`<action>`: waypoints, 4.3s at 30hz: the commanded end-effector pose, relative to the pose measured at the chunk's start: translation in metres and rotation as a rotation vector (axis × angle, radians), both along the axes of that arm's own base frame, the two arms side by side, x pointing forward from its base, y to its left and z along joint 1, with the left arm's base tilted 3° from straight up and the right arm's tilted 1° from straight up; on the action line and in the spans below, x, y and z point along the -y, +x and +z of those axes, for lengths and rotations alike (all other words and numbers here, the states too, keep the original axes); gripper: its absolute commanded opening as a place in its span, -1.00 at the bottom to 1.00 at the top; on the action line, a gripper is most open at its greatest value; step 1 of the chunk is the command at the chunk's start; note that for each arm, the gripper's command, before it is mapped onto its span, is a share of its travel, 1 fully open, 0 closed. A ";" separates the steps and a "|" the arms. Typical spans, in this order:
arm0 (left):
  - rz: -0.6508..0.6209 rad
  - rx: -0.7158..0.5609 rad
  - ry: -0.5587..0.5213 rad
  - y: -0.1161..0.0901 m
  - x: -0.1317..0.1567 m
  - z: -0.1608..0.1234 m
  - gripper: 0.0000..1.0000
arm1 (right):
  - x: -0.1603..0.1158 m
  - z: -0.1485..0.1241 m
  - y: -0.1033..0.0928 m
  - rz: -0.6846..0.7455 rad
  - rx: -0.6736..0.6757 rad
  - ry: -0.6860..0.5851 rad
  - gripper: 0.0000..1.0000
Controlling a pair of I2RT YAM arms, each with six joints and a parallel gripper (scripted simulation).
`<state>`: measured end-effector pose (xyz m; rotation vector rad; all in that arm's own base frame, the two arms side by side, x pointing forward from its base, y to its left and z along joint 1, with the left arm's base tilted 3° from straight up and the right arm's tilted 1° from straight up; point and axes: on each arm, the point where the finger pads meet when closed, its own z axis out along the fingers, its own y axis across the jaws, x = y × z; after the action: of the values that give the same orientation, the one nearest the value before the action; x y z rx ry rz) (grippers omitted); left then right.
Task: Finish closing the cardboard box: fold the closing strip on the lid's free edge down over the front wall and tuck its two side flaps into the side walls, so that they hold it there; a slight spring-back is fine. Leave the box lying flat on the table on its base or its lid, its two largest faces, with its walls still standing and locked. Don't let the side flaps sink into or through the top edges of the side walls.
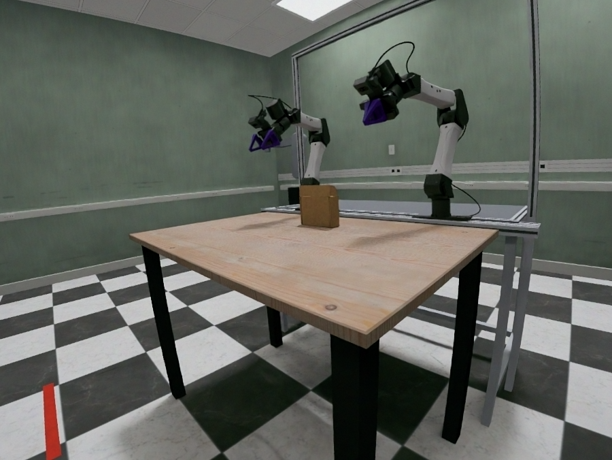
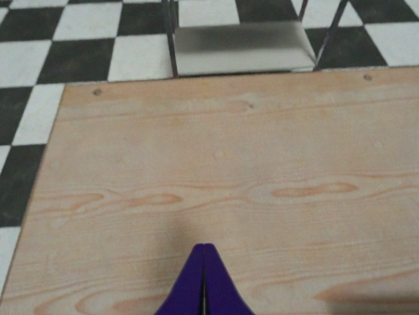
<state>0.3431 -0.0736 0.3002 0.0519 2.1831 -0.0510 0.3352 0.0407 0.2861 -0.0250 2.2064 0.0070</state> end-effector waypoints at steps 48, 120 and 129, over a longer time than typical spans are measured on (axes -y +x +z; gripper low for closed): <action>0.021 -0.970 0.004 -0.063 0.065 -0.144 -0.98 | -0.075 -0.153 -0.071 0.283 -0.715 0.042 0.60; 0.021 -0.970 0.004 -0.063 0.065 -0.144 -0.98 | -0.074 -0.152 -0.066 1.386 0.155 0.237 0.60; 0.021 -0.970 0.004 -0.063 0.065 -0.144 -0.98 | -0.075 -0.153 -0.066 1.504 0.233 0.226 0.60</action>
<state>0.2785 -0.1405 0.1523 0.0059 3.1592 -0.0625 0.2693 0.1160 0.1251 -1.3462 1.5876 0.9683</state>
